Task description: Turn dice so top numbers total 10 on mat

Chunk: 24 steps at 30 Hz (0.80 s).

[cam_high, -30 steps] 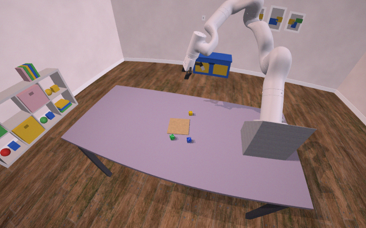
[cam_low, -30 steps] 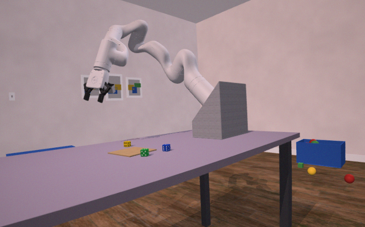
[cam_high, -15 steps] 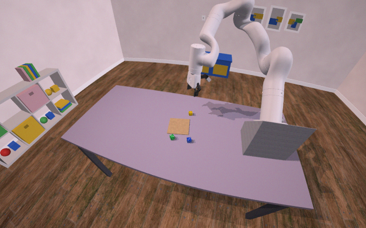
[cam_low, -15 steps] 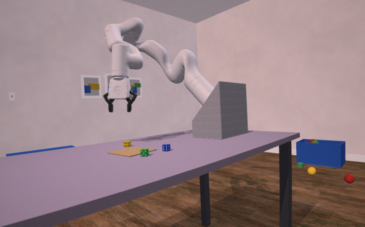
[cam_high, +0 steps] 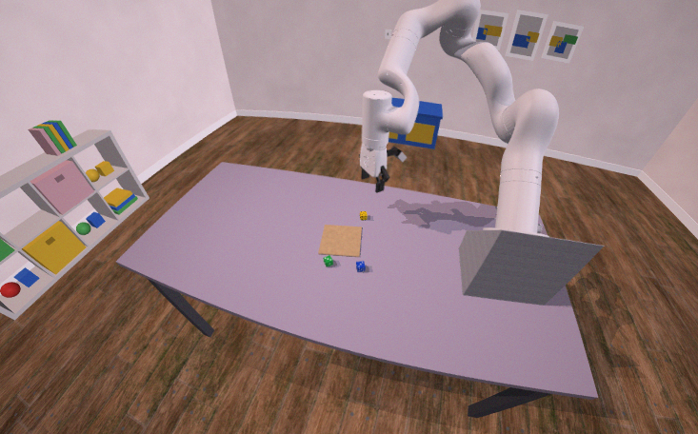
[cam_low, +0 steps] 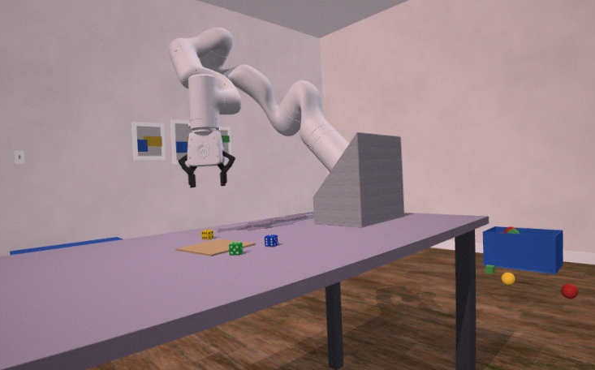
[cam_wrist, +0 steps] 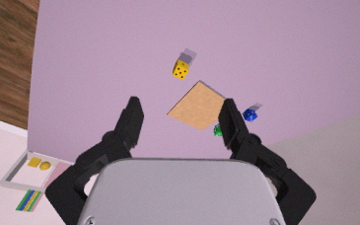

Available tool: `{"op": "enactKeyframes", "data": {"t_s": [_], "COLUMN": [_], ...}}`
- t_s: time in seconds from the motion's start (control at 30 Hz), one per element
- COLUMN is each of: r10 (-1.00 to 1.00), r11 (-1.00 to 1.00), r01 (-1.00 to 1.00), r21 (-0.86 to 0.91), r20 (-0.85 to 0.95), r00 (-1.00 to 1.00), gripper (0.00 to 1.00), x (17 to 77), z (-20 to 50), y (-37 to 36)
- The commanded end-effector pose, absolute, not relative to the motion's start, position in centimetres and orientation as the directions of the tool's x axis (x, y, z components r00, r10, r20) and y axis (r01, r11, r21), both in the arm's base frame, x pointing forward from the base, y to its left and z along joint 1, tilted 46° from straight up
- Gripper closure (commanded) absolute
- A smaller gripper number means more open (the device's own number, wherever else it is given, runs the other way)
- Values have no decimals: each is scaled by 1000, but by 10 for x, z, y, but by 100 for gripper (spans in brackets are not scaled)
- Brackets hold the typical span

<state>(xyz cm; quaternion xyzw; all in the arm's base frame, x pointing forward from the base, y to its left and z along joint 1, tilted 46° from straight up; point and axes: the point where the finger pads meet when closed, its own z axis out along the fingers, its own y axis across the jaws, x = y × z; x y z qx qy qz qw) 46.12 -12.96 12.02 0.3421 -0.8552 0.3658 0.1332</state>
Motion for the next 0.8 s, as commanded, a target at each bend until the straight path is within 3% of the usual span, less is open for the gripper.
{"op": "enactKeyframes", "data": {"t_s": [0.0,0.77], "r10": [-488,-488], "r11": [498,498], "r01": [-683,-683], "r21": [-535,-535], "r20": [478,478], "r00": [-730,-730], "gripper": [0,0], "x": [461,463], "z": [120,48], "y": [-129,-202]}}
